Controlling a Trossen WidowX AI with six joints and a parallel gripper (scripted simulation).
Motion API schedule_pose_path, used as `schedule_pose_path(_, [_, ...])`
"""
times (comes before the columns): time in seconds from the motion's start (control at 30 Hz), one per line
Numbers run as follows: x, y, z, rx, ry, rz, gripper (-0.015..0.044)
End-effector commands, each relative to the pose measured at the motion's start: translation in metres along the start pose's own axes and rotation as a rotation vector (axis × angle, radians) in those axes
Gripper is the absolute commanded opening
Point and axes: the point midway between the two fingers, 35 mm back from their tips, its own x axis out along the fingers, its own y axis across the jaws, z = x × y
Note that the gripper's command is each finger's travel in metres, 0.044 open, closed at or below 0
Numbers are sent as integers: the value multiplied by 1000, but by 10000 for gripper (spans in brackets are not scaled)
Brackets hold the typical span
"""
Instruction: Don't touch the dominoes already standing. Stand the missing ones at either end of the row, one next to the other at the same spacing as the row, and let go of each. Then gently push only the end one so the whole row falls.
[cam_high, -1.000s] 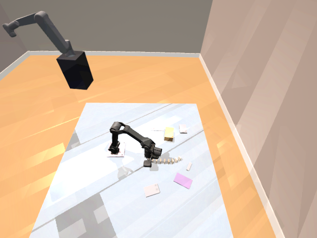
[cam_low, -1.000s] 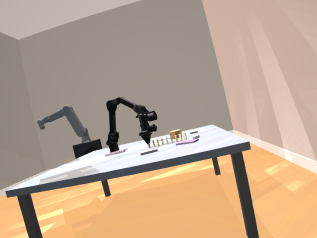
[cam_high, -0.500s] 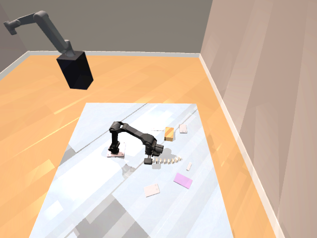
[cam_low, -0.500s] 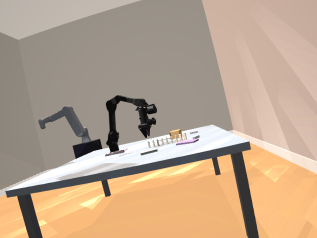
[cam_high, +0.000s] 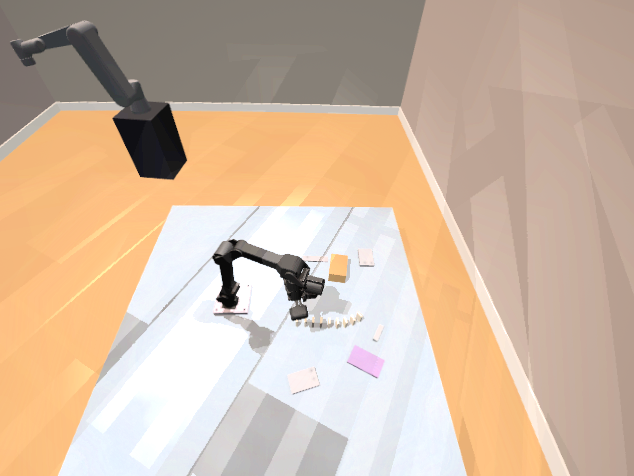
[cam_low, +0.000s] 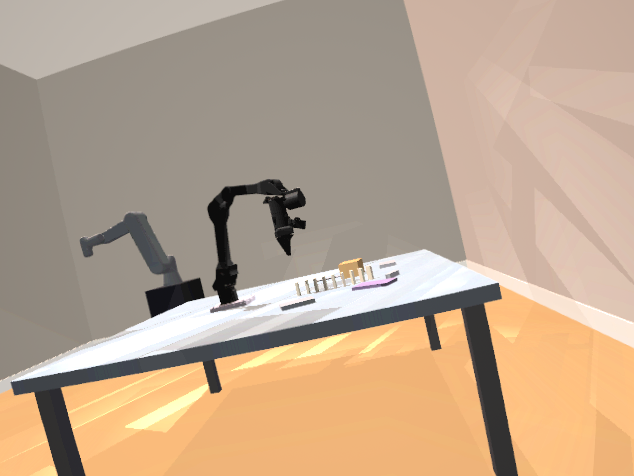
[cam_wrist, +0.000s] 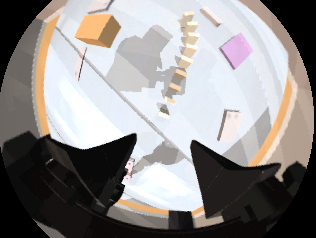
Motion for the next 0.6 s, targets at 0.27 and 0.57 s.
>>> schedule_pose_path(0.27, [45, 9, -28, -1061, 2, 11, 20])
schedule_pose_path(0.57, [54, 11, -34, -1286, 1, 13, 0])
